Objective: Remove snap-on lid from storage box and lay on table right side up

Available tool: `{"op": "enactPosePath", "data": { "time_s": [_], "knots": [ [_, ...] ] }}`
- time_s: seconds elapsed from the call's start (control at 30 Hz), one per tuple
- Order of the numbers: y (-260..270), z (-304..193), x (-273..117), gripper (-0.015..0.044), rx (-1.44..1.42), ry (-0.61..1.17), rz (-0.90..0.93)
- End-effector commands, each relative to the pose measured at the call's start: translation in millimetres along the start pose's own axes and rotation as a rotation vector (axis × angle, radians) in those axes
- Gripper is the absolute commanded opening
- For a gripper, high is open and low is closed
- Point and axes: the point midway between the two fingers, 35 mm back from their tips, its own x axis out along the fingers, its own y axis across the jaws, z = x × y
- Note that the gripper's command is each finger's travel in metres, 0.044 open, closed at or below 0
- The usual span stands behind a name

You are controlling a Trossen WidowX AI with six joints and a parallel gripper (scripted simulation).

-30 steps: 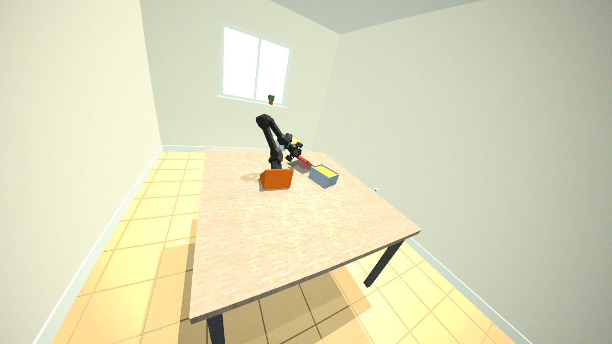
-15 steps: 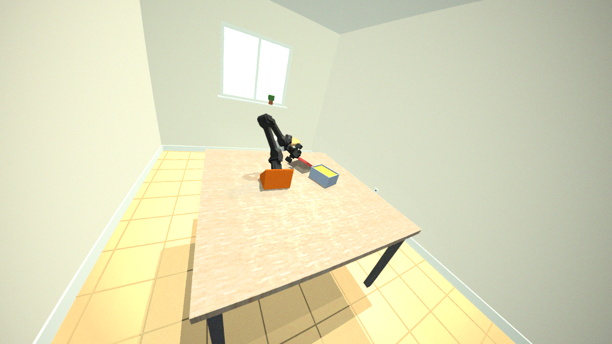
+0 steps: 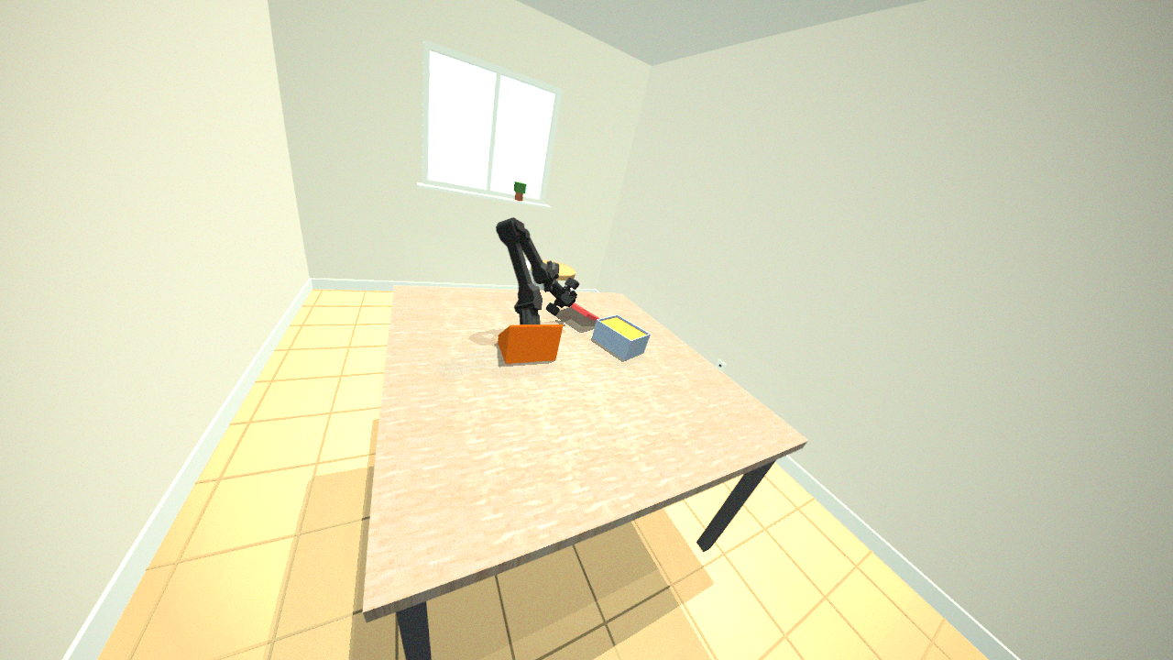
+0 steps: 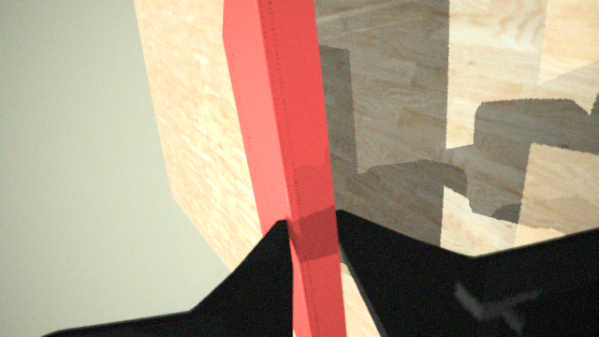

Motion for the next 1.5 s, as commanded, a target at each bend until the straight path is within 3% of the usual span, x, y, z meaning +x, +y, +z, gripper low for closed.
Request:
{"op": "enactPosePath", "data": {
  "time_s": [0.0, 0.7, 1.03, 1.1, 1.3, 1.47],
  "knots": [
    [-9, 3, 3, 0.0000, 0.003, -0.007, -0.023],
    [-23, 3, 13, 0.0000, 0.003, -0.007, -0.023],
    [-15, 0, 11, 0.0263, 0.003, -0.007, -0.023],
    [-15, 0, 11, 0.0275, 0.003, -0.007, -0.023],
    [-23, 1, 2, 0.0433, 0.003, -0.007, -0.023],
    [-29, 1, -5, 0.0440, 0.004, -0.007, -0.024]
  ]
}}
